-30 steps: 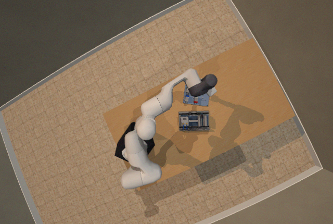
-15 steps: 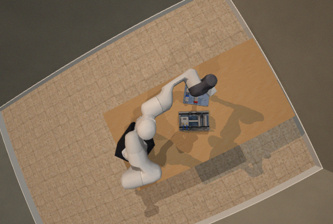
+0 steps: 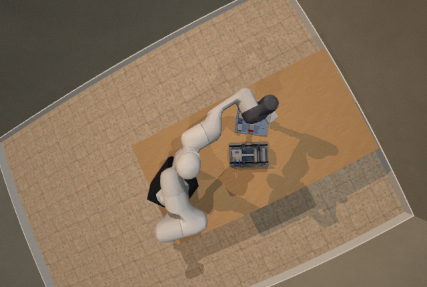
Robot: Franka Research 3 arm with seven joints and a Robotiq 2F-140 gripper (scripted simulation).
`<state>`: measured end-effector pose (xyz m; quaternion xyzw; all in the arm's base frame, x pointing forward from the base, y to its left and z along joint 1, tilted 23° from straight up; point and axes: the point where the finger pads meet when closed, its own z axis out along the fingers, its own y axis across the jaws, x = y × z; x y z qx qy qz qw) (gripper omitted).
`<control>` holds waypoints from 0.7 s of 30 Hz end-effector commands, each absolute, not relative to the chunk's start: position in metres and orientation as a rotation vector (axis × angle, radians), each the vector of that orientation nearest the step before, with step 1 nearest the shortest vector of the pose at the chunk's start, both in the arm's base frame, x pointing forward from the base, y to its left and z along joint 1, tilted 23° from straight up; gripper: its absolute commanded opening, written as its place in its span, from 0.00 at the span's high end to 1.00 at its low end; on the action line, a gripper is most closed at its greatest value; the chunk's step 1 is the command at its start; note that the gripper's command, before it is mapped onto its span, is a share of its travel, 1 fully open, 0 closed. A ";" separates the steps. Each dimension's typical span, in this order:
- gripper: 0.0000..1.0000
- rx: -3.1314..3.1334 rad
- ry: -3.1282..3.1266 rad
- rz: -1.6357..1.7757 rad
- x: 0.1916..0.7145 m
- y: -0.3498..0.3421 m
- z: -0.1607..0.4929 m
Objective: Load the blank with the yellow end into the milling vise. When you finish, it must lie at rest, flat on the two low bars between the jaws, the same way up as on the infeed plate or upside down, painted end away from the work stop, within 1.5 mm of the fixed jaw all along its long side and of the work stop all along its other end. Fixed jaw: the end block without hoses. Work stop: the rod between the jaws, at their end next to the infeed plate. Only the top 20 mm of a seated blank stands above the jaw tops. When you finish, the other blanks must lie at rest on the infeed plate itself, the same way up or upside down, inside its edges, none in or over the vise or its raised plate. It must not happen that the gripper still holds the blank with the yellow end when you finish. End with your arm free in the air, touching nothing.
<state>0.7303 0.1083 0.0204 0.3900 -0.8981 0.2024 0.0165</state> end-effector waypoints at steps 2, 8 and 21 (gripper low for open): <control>1.00 1.215 -2.794 0.631 0.732 0.109 0.020; 1.00 1.216 -2.796 0.631 0.733 0.109 0.020; 1.00 1.506 -2.596 0.612 0.732 0.109 0.018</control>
